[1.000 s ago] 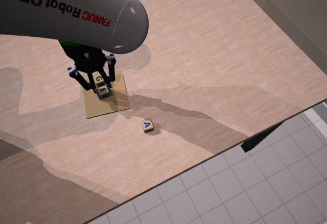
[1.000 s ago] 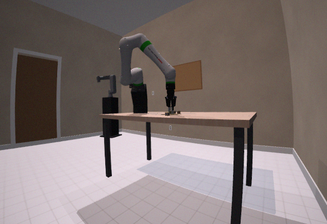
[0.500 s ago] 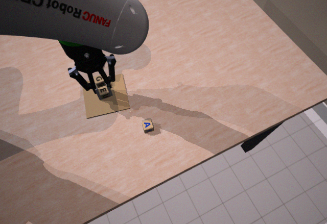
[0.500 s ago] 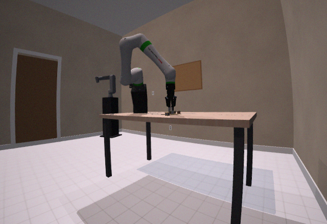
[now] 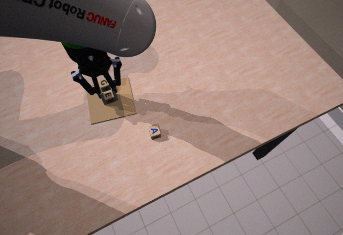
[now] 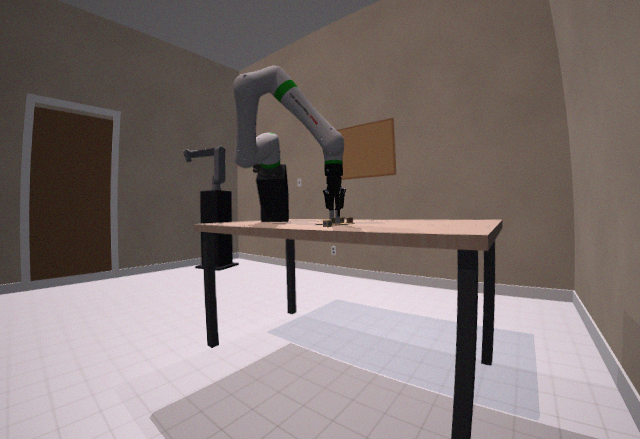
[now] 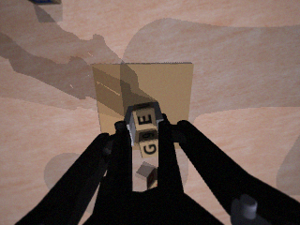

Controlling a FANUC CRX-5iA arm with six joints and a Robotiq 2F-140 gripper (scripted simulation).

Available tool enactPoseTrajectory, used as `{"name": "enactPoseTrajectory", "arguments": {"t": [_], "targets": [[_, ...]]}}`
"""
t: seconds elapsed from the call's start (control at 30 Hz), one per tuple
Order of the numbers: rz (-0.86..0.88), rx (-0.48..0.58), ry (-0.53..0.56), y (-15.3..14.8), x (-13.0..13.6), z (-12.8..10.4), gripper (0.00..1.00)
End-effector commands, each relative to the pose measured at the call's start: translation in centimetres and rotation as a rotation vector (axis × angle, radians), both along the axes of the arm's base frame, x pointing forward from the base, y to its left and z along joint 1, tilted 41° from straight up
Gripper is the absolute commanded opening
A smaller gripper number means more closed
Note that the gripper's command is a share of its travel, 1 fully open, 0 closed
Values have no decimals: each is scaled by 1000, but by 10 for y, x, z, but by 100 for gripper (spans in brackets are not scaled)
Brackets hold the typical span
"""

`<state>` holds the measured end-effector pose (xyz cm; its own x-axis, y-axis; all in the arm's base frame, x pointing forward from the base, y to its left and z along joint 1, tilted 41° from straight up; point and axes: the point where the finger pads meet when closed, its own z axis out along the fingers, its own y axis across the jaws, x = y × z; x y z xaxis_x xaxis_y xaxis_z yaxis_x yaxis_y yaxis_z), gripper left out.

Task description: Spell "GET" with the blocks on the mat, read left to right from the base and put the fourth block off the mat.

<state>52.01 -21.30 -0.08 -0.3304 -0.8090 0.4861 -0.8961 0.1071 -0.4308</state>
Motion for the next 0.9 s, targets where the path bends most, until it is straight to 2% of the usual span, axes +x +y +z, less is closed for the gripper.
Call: {"name": "enactPoseTrajectory", "arguments": {"t": [0.0,0.33,0.87], "targets": [[0,0,0,0,0,0,16],[0,0,0,0,0,0,16],[0,0,0,0,0,0,28]]}}
